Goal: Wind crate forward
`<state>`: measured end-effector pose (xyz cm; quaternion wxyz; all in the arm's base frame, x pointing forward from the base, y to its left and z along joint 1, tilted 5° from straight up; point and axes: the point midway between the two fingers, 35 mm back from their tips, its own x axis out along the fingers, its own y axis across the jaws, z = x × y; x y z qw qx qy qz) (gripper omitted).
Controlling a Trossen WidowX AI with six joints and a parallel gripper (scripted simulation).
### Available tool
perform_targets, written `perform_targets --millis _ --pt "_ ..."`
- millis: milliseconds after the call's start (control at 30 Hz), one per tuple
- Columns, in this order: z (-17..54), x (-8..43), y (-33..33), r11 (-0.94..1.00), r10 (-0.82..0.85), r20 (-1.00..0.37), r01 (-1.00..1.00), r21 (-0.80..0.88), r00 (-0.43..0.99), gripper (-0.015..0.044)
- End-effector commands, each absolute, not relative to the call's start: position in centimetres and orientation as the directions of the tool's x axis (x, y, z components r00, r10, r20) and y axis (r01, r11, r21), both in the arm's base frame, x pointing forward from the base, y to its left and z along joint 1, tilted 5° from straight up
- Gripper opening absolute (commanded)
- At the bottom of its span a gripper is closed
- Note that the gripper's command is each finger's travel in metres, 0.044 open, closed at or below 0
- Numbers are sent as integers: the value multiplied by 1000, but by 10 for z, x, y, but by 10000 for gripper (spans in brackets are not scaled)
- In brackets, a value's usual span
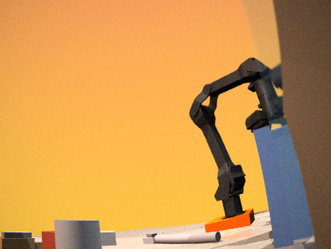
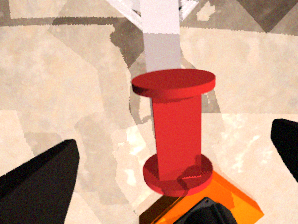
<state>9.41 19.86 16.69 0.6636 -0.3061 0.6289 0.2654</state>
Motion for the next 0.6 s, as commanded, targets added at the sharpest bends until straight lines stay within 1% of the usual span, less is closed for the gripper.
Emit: perform_targets --millis 0,567 --pt "158 95 197 669 -40 -997 -740 -78 69 440" --pt "130 96 195 669 -40 -997 -740 -78 69 440"
